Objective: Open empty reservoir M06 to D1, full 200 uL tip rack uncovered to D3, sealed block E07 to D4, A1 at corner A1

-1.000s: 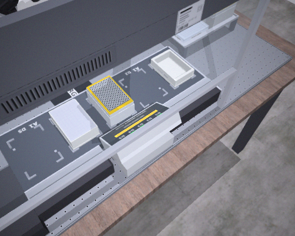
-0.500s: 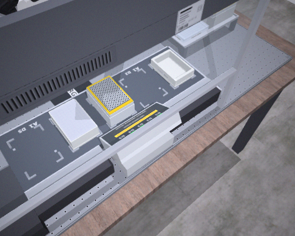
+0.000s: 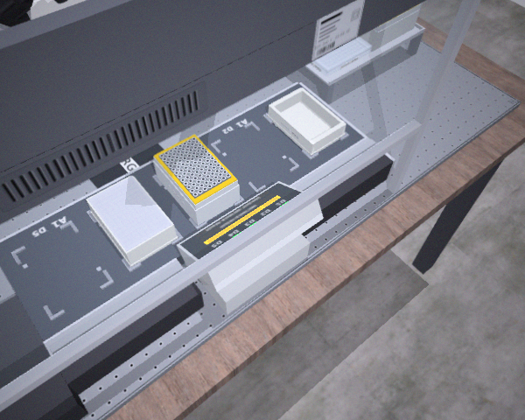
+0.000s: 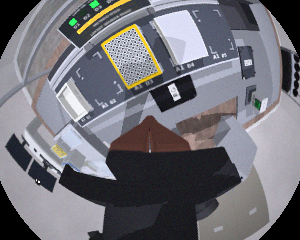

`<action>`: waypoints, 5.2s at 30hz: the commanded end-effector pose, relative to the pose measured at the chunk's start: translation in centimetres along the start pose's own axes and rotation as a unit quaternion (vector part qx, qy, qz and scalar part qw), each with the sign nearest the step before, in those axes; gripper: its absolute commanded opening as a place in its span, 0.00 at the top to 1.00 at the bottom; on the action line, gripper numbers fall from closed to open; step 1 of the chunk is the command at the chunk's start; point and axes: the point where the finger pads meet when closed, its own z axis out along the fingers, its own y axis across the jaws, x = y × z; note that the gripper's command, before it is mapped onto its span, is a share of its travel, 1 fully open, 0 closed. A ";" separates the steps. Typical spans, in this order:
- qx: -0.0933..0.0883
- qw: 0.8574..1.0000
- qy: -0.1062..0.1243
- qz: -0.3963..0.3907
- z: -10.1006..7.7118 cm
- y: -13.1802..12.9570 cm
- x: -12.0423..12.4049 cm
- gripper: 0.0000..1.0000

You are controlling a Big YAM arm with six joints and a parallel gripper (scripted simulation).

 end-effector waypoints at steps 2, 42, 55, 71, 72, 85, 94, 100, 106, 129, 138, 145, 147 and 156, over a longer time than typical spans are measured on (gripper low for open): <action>-0.001 0.998 -0.013 0.063 -0.8 0.1 -0.8 1.00; -0.002 0.927 -0.005 0.375 -0.2 -3.8 6.9 1.00; -0.002 0.871 -0.005 0.491 -0.2 -3.8 6.9 1.00; -0.004 0.830 -0.019 0.558 -1.0 -8.7 3.2 1.00; -0.005 0.831 -0.021 0.556 -1.1 -9.1 2.7 1.00; -0.004 0.830 -0.022 0.557 -1.2 -14.4 0.1 1.00; -0.003 0.831 -0.024 0.556 -1.3 -17.7 -1.6 1.00; -0.003 0.830 -0.024 0.557 -1.3 -20.5 -3.0 1.00; -0.003 0.830 -0.025 0.557 -1.4 -23.3 -4.4 1.00; -0.002 0.830 -0.026 0.558 -1.5 -32.2 -8.6 1.00; -0.004 0.826 -0.022 0.563 -1.3 -35.2 -9.8 1.00; -0.002 0.831 -0.034 0.555 -2.3 -34.6 -10.6 1.00; -0.002 0.831 -0.034 0.555 -2.3 -34.6 -10.6 1.00; -0.005 0.821 -0.012 0.570 -0.3 -36.7 -4.9 1.00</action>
